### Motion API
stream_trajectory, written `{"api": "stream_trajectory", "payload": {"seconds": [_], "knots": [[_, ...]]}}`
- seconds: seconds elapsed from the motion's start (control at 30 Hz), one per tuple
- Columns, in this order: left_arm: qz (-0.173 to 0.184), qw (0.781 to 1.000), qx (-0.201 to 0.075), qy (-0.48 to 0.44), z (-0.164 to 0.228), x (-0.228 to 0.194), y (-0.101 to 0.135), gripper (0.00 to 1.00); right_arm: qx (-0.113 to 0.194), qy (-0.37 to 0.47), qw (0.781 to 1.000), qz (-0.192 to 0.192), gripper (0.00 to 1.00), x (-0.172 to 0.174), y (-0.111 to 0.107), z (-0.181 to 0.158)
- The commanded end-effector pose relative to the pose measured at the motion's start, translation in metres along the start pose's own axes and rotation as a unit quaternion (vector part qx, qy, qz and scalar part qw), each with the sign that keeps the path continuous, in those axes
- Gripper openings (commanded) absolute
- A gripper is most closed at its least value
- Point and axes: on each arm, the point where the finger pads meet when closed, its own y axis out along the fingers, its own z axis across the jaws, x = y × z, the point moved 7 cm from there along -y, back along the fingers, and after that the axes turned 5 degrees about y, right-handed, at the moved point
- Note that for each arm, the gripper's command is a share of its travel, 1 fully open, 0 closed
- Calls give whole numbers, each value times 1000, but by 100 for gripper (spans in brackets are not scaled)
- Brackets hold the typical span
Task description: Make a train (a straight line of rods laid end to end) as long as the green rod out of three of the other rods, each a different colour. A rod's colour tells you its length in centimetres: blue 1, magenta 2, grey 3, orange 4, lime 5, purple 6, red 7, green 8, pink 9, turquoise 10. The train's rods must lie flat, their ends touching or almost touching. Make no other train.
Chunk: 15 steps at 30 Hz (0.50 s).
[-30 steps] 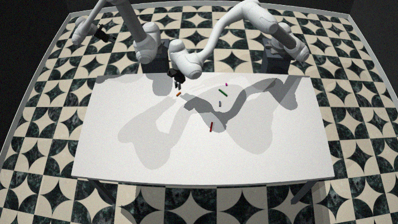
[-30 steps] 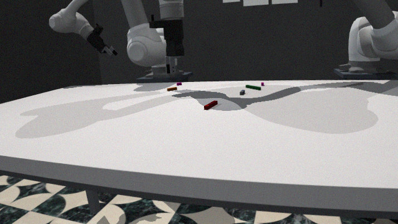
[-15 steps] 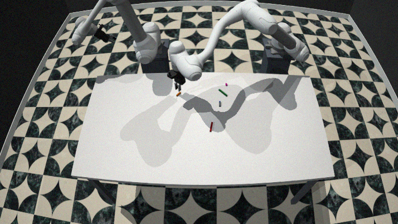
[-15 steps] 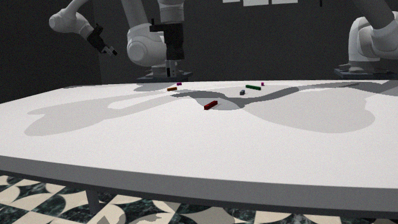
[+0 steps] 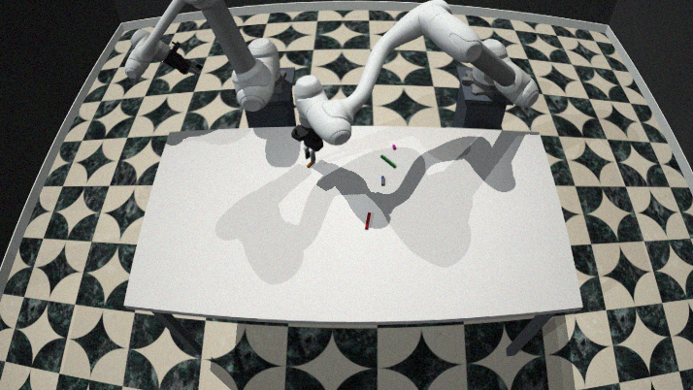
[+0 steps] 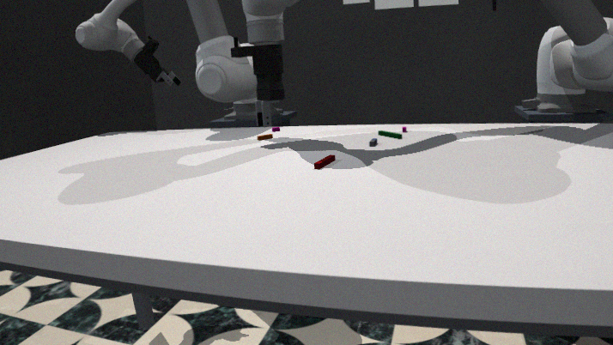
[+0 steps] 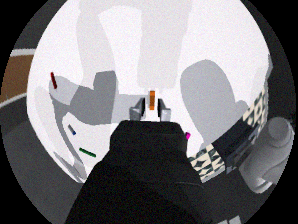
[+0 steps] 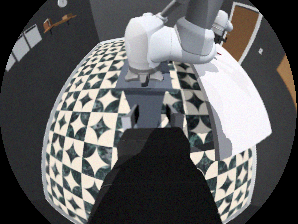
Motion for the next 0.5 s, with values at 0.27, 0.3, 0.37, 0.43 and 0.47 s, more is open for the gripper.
{"api": "stream_trajectory", "payload": {"seconds": [0.27, 0.3, 0.37, 0.43, 0.47], "knots": [[1, 1000, 0, 2, 2, 1, 15, 54, -3, 2, 1000, 8, 100, -1, 2, -3], [1, 1000, 0, 2, 2, 1, 16, 54, -3, 2, 1000, 8, 100, -1, 2, -3], [1, 1000, 0, 2, 2, 1, 17, 54, -3, 2, 1000, 8, 100, -1, 2, -3], [1, 1000, 0, 2, 2, 1, 17, 54, -3, 2, 1000, 8, 100, -1, 2, -3], [1, 1000, 0, 2, 2, 0, 17, 54, -3, 2, 1000, 8, 100, -1, 2, -3]]}}
